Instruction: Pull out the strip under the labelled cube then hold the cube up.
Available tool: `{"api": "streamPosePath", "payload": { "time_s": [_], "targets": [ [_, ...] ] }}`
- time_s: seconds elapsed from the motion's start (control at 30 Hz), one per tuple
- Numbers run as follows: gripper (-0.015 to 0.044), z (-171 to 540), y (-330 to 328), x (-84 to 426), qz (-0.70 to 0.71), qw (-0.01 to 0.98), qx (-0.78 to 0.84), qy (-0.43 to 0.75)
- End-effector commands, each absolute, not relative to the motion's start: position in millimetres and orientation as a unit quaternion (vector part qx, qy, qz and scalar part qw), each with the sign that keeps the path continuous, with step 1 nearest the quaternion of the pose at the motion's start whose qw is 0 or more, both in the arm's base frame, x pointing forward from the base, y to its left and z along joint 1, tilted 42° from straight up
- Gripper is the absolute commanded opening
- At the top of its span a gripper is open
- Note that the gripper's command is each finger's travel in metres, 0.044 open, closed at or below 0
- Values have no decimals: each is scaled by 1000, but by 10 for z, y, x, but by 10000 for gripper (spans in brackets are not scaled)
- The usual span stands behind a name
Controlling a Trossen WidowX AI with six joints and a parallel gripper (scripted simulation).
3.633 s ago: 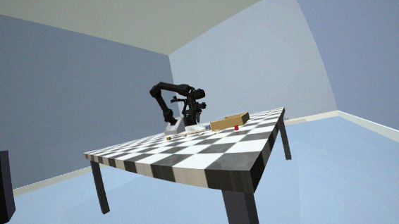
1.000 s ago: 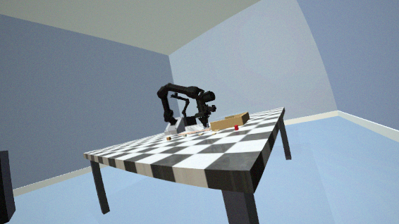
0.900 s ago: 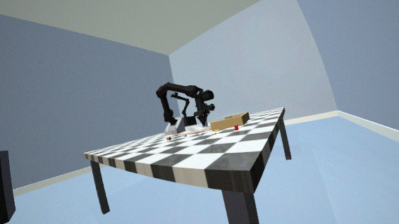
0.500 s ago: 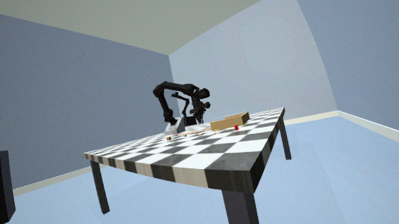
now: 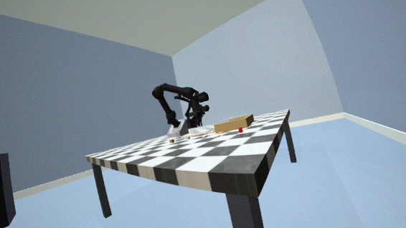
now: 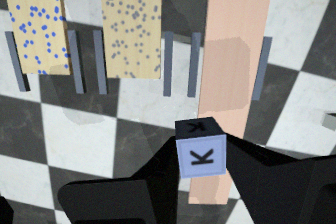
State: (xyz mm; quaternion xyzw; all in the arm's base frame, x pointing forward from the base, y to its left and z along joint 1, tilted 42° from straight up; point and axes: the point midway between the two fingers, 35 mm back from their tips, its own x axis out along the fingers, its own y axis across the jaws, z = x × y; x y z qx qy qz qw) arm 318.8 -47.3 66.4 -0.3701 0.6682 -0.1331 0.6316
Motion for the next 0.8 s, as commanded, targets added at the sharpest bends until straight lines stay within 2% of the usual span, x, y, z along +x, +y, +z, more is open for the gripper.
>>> {"api": "streamPosePath", "payload": {
  "time_s": [0.0, 0.77],
  "targets": [
    [0, 621, -461, 3030, -135, 631, -369, 668],
    [0, 862, -214, 2914, -134, 631, -369, 669]
  ]
}}
